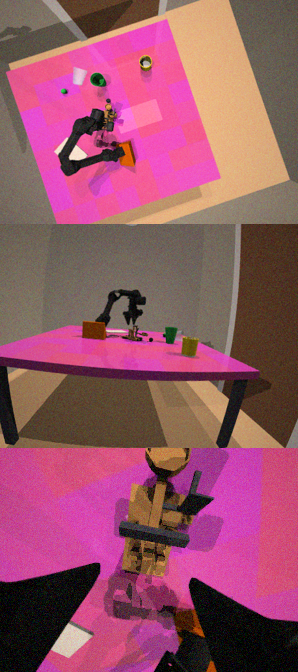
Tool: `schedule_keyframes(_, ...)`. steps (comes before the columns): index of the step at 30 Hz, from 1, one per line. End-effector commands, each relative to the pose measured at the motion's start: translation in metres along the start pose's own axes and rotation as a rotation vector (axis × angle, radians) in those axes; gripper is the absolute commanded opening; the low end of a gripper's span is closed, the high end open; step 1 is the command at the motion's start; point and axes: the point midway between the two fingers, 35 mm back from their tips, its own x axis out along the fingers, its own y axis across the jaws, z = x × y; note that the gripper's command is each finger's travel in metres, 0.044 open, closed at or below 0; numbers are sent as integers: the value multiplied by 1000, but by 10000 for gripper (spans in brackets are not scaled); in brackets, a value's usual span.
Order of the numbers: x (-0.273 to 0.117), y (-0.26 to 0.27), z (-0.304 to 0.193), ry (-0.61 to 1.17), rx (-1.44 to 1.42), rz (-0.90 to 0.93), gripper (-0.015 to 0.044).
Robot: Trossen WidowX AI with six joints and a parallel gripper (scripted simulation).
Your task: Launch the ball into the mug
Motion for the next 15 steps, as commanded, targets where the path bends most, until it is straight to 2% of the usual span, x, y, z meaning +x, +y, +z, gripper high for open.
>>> schedule_keyframes(1,23,0,-6,15,19,7,440)
schedule_keyframes(15,40,1,-5,14,19,6,440)
